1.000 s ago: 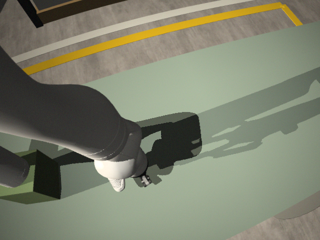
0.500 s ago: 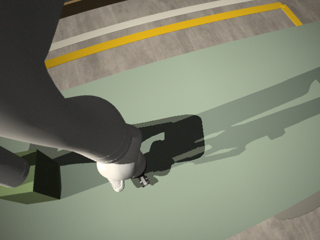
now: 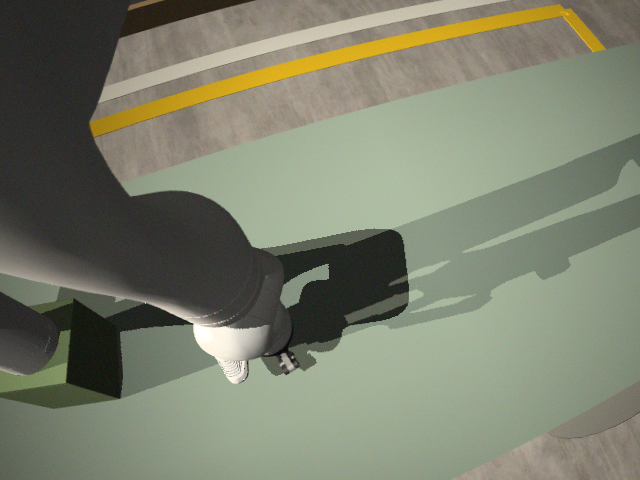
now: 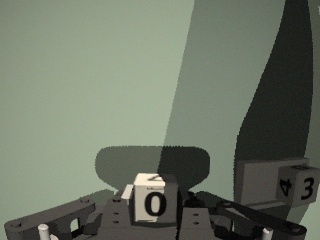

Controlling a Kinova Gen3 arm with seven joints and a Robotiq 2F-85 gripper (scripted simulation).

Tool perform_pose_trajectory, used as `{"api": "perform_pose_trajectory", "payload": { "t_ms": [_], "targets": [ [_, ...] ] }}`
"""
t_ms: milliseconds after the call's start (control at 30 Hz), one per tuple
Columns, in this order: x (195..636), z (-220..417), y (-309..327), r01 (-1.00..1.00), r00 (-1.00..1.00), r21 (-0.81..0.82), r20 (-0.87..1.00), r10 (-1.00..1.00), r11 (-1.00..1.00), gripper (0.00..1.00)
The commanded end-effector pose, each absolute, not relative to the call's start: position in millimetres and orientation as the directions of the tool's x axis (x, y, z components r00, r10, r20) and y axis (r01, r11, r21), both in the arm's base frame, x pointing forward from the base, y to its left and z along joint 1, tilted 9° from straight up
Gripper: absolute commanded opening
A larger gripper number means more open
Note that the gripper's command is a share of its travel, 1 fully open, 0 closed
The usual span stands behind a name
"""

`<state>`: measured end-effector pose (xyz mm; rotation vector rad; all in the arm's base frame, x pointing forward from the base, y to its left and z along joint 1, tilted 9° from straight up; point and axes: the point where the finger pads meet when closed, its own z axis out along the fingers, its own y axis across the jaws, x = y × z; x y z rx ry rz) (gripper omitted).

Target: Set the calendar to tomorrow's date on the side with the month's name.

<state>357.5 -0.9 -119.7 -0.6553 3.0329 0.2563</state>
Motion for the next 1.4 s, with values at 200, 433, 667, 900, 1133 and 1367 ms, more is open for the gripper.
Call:
{"api": "perform_pose_trajectory", "payload": {
  "t_ms": [200, 433, 667, 900, 1133, 1367],
  "targets": [
    [359.6, -120.3, 1.3, -0.427, -0.904, 0.152, -0.069, -0.422, 0.891, 0.28],
    [359.6, -120.3, 1.3, -0.427, -0.904, 0.152, -0.069, -0.422, 0.891, 0.28],
    [358.2, -120.2, 2.0, -0.432, -0.902, 0.152, -0.069, -0.427, 0.889, 0.28],
    [356.9, -119.9, 2.8, -0.439, -0.898, 0.152, -0.069, -0.434, 0.885, 0.28],
    [356.7, -119.8, 3.1, -0.443, -0.897, 0.152, -0.070, -0.437, 0.884, 0.28],
    [356.7, -119.8, 3.0, -0.443, -0.897, 0.152, -0.070, -0.437, 0.884, 0.28]
  ]
}}
